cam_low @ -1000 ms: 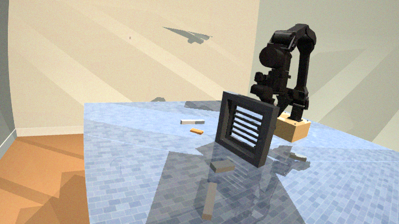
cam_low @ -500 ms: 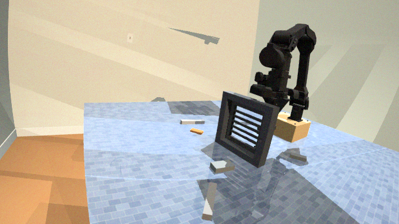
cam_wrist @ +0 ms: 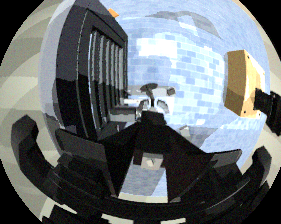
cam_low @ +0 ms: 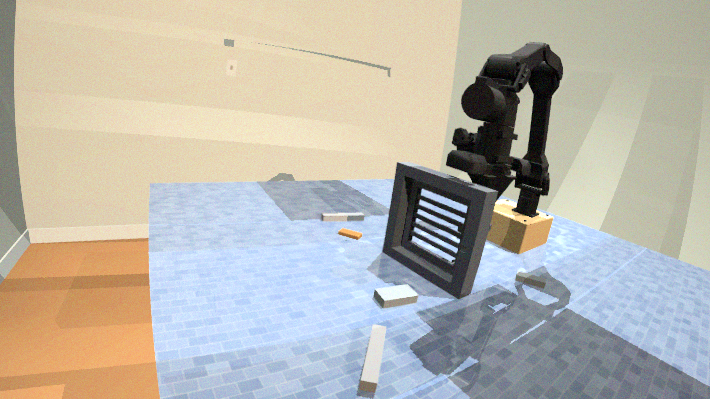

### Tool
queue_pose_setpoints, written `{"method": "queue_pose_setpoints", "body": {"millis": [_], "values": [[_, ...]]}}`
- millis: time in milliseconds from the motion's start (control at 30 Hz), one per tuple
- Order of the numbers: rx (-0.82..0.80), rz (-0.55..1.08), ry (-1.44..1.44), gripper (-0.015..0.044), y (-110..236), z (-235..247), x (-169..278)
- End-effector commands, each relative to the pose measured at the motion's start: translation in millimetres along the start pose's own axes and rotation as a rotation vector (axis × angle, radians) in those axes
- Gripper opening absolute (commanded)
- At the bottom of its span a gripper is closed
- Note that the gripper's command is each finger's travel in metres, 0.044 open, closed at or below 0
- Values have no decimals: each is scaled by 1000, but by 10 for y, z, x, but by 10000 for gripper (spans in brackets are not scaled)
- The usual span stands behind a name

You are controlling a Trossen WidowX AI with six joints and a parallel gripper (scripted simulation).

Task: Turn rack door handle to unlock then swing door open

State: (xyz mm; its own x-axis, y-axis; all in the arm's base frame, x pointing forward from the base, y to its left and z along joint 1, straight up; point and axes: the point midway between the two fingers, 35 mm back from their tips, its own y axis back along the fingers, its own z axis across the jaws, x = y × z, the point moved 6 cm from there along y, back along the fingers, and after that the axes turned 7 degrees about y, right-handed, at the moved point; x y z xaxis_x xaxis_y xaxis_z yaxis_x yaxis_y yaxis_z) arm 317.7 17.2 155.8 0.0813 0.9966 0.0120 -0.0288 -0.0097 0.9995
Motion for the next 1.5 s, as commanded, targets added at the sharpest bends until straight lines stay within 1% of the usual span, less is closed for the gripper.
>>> {"method": "queue_pose_setpoints", "body": {"millis": [0, 700, 1467], "values": [[3, -2, 86, 20, 1, -46, -27], [5, -2, 499, 20, 0, -275, -160], [9, -3, 856, 20, -2, -586, -471]]}}
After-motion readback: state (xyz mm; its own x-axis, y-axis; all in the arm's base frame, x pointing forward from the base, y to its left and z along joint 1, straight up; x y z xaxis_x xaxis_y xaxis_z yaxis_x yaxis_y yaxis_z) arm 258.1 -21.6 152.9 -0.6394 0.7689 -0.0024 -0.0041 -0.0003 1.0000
